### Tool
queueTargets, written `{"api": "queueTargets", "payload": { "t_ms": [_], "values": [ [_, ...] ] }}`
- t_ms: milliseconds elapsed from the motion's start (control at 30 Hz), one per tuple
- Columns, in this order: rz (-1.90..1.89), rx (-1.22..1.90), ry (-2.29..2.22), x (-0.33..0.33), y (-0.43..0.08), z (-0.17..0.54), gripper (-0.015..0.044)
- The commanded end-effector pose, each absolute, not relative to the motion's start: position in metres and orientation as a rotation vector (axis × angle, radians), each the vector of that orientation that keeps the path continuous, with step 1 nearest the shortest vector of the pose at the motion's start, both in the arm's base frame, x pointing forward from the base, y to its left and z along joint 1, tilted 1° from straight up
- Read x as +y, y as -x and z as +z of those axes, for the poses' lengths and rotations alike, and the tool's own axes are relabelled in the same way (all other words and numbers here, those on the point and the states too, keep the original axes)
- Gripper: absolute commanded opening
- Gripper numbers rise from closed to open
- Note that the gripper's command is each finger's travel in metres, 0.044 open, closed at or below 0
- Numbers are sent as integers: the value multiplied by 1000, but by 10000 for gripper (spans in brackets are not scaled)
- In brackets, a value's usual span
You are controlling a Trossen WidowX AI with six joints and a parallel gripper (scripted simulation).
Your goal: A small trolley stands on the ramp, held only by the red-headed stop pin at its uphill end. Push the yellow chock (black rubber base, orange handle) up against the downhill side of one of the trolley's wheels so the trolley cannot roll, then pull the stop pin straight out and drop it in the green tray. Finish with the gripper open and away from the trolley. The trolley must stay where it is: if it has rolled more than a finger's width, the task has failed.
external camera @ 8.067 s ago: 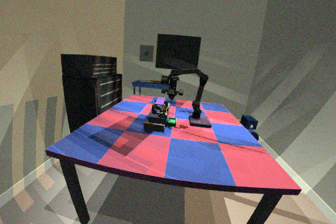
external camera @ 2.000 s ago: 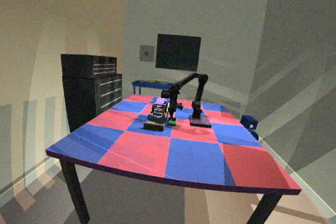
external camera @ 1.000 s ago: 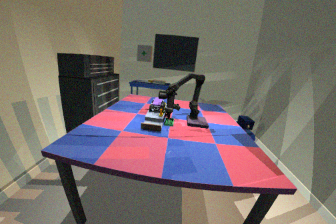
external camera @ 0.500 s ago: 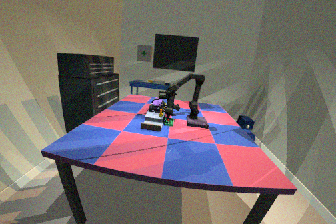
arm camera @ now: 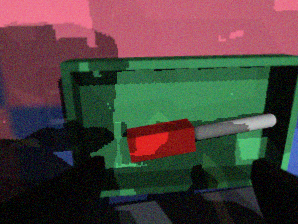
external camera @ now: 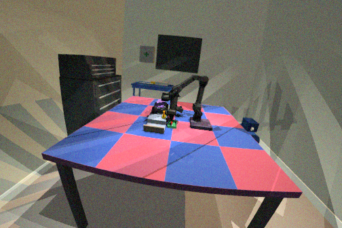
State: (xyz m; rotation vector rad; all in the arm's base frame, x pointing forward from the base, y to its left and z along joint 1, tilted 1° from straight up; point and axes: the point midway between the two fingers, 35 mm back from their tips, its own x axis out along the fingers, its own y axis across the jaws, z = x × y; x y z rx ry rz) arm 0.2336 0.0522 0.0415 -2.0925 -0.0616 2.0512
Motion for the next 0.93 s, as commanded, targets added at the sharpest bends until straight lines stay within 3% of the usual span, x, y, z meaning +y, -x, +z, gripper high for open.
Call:
{"api": "queueTargets", "payload": {
  "t_ms": [0,100,233,900],
  "values": [
    [2053,-64,2091,52,-233,46,340],
    [2057,-69,2087,52,-231,59,340],
    [2059,-71,2086,51,-228,68,440],
    [2060,-71,2085,51,-223,122,440]
  ]
}}
